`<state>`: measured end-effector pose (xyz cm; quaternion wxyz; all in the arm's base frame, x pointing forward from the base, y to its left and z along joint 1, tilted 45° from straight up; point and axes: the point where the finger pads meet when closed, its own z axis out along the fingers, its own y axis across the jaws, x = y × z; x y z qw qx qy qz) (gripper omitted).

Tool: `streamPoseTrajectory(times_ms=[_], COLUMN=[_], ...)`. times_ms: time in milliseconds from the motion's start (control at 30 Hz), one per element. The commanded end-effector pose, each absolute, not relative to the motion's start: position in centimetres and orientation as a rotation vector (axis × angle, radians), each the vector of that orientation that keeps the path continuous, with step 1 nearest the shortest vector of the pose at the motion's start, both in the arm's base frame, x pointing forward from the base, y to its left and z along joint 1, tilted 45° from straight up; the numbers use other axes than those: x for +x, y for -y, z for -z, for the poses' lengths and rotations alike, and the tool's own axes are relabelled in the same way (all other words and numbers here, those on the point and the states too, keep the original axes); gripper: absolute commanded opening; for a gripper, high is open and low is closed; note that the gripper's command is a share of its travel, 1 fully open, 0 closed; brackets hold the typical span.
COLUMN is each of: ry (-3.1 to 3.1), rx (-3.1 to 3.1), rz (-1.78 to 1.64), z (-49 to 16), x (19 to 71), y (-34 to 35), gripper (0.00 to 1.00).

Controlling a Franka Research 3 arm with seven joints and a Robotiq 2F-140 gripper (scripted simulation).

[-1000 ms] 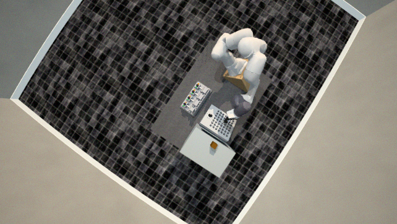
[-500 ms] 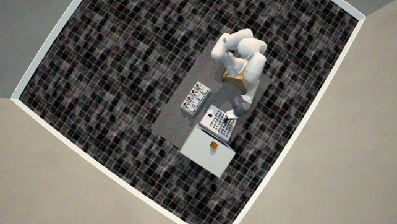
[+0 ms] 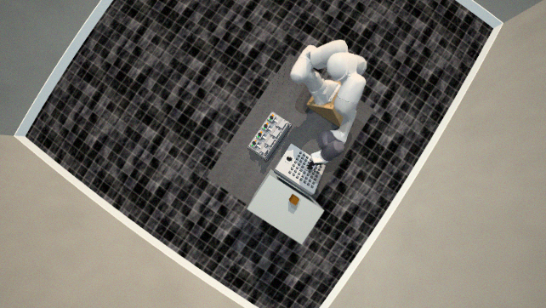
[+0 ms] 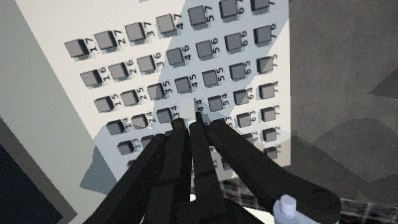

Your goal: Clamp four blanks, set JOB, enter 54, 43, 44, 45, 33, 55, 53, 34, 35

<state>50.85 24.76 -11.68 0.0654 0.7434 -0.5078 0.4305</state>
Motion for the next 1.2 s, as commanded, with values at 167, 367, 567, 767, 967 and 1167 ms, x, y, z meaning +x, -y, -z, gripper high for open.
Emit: streamPoseTrajectory(times_ms=[167,367,567,767,967,1167], ry=[1.536,1.536,1.536,1.536,1.536,1.536], rx=[2.248,2.248,2.248,2.248,2.248,2.248], rz=[-1.300,-1.300,-1.300,-1.300,-1.300,-1.300], z=[11.8,11.8,11.8,11.7,11.3,10.6], x=[51.0,51.0,51.0,50.9,50.5,49.8], y=[-24.9,-24.9,-24.9,-25.0,-25.3,-25.9], gripper=[0.00,0.00,0.00,0.00,0.00,0.00])
